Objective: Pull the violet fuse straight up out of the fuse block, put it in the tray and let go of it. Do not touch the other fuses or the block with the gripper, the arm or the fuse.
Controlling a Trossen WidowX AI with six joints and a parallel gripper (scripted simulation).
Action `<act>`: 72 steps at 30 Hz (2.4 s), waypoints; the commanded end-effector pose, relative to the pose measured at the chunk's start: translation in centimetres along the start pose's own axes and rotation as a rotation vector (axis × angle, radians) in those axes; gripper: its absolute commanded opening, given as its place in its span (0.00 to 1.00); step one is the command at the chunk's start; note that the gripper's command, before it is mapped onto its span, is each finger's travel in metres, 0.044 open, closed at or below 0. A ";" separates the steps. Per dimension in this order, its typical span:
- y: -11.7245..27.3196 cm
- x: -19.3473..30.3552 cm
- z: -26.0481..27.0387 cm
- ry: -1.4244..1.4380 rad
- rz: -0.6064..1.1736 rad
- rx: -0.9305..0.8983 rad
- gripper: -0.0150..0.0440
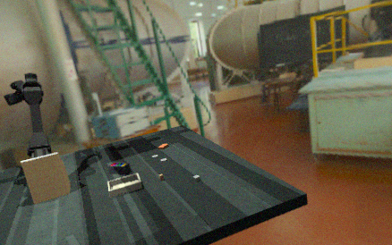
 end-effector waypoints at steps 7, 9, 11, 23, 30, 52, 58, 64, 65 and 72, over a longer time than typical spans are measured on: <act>1.5 10.6 -7.1 0.048 0.360 0.189 0.36; 2.5 12.5 -8.5 0.052 0.428 0.226 0.36; 3.8 14.4 -9.9 0.053 0.495 0.264 0.36; 15.0 24.0 -16.6 -0.086 0.865 0.485 0.36; 24.0 28.0 -18.3 -0.248 1.035 0.625 0.36; 53.2 32.0 -6.6 -1.064 1.121 1.151 0.36; 58.0 31.8 0.3 -1.306 0.964 1.285 0.36; 58.1 31.9 0.5 -1.313 0.957 1.289 0.36; 58.1 31.9 0.5 -1.313 0.957 1.289 0.36; 58.1 32.5 0.4 -1.313 0.957 1.289 0.36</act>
Point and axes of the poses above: the point midway between the two fingers, 35 mm back from their tips, its own y axis back along the fingers, its own z axis across the jaws, x = y × z, the point moved 9 cm from there along y, back along the fingers, and after that the axes turned 14 degrees about -y, right-handed, at the moved point
